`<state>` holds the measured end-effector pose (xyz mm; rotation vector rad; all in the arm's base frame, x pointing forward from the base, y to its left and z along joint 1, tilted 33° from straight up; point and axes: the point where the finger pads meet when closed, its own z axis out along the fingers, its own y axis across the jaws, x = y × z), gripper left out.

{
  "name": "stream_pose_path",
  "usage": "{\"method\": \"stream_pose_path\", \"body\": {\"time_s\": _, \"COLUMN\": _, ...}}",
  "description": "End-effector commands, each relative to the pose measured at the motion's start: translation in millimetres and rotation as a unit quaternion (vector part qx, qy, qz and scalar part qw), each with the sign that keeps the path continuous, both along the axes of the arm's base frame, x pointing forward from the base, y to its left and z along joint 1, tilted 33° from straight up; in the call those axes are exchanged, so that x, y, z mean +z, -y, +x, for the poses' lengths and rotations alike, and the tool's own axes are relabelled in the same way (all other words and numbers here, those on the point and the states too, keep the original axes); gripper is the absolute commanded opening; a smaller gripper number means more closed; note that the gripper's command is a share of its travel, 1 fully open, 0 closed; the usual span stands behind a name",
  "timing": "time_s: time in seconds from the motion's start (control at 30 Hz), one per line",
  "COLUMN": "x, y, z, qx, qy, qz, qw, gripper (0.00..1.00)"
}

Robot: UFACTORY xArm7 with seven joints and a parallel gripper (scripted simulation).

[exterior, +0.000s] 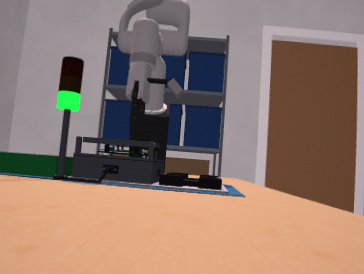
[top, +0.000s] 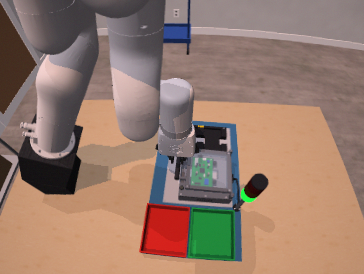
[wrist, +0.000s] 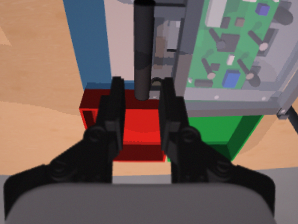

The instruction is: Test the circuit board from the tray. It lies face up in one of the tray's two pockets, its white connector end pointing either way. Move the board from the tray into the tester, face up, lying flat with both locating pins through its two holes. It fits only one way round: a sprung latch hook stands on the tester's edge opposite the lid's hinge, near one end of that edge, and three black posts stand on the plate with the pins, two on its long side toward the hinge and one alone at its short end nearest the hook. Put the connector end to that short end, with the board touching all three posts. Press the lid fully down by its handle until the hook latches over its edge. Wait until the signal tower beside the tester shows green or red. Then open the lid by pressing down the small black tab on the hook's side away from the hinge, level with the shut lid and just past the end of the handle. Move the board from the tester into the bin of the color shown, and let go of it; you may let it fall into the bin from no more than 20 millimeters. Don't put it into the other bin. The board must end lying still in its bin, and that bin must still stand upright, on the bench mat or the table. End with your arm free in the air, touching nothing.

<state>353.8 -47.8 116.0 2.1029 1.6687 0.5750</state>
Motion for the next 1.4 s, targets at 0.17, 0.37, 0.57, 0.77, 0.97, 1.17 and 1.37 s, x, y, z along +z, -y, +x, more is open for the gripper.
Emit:
{"method": "stream_pose_path", "body": {"time_s": 0.17, "x": -3.1, "y": 0.9, "z": 3.4, "qx": 0.0, "qy": 0.001, "qz": -0.001, "qw": 1.0, "gripper": 0.27}}
{"method": "stream_pose_path", "body": {"time_s": 0.37, "x": -8.8, "y": 0.4, "z": 6.3, "qx": 0.001, "qy": 0.0, "qz": 0.001, "qw": 1.0, "gripper": 0.27}}
{"method": "stream_pose_path", "body": {"time_s": 0.57, "x": -14.5, "y": 0.7, "z": 10.0, "qx": 0.001, "qy": 0.0, "qz": 0.001, "qw": 1.0, "gripper": 0.27}}
{"method": "stream_pose_path", "body": {"time_s": 0.77, "x": -16.1, "y": 0.9, "z": 11.0, "qx": 0.001, "qy": 0.0, "qz": 0.001, "qw": 1.0, "gripper": 0.27}}
{"method": "stream_pose_path", "body": {"time_s": 0.97, "x": -16.2, "y": 0.9, "z": 11.1, "qx": 0.001, "qy": 0.0, "qz": 0.001, "qw": 1.0, "gripper": 0.27}}
{"method": "stream_pose_path", "body": {"time_s": 1.17, "x": -16.8, "y": 0.9, "z": 11.5, "qx": 0.001, "qy": 0.0, "qz": 0.001, "qw": 1.0, "gripper": 0.27}}
{"method": "stream_pose_path", "body": {"time_s": 1.37, "x": -19.4, "y": 1.2, "z": 13.4, "qx": 0.001, "qy": 0.0, "qz": 0.001, "qw": 1.0, "gripper": 0.27}}
